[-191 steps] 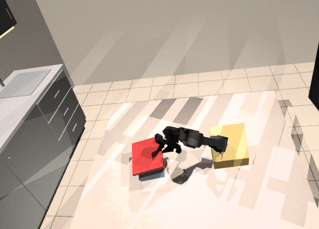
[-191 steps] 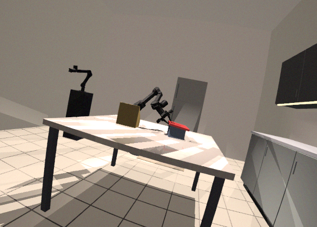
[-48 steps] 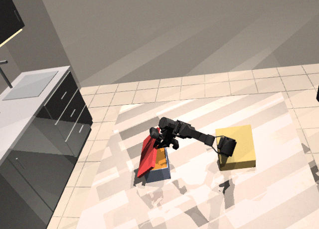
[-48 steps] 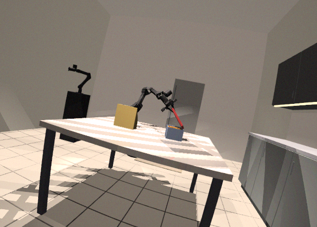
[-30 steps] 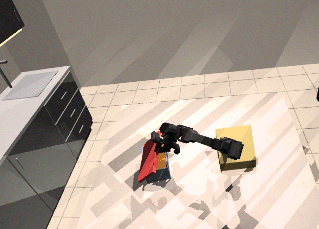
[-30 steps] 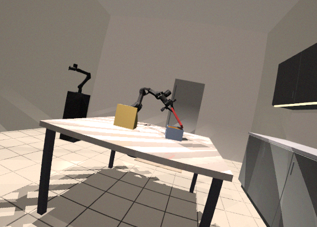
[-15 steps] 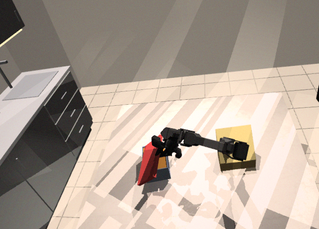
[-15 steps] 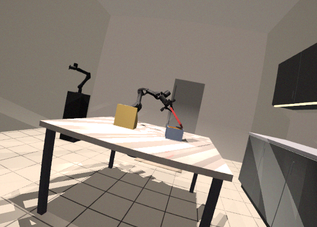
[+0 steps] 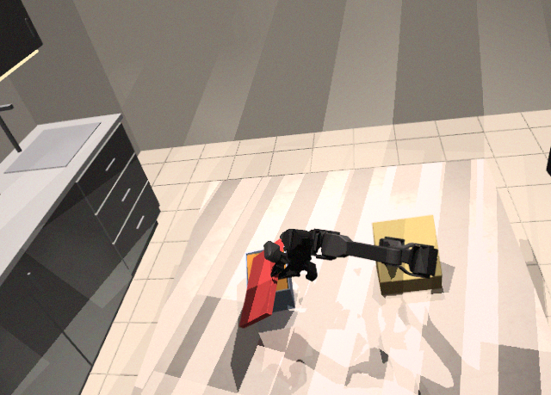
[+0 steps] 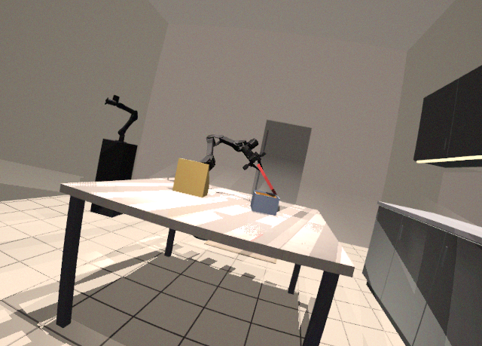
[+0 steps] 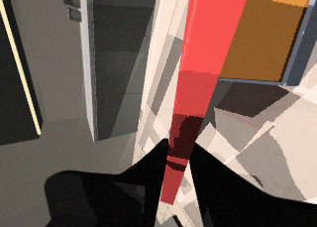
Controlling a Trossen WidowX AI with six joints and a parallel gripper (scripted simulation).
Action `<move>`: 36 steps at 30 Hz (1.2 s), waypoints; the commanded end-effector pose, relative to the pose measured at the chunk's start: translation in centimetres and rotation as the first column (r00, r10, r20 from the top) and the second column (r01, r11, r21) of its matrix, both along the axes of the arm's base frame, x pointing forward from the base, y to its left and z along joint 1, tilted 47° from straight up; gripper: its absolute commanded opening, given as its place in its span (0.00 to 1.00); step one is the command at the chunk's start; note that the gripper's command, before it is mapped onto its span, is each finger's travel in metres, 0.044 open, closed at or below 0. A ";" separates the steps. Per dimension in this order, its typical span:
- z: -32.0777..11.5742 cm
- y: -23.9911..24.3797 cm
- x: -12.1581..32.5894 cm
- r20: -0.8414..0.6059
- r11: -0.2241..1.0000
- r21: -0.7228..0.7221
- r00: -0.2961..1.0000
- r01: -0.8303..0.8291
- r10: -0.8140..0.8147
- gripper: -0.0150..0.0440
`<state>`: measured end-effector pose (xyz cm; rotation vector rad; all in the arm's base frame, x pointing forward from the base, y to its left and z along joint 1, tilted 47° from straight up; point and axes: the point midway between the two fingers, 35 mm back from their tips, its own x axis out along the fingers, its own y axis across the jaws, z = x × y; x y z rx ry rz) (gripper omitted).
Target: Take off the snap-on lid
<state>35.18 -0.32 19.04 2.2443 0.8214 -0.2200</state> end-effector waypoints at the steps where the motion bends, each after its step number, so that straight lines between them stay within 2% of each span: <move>1: 0.9 0.5 -0.1 0.010 1.000 -0.002 1.000 0.002 -0.002 0.25; 36: 6.0 5.3 -1.3 0.011 1.000 0.000 1.000 0.002 -0.002 0.25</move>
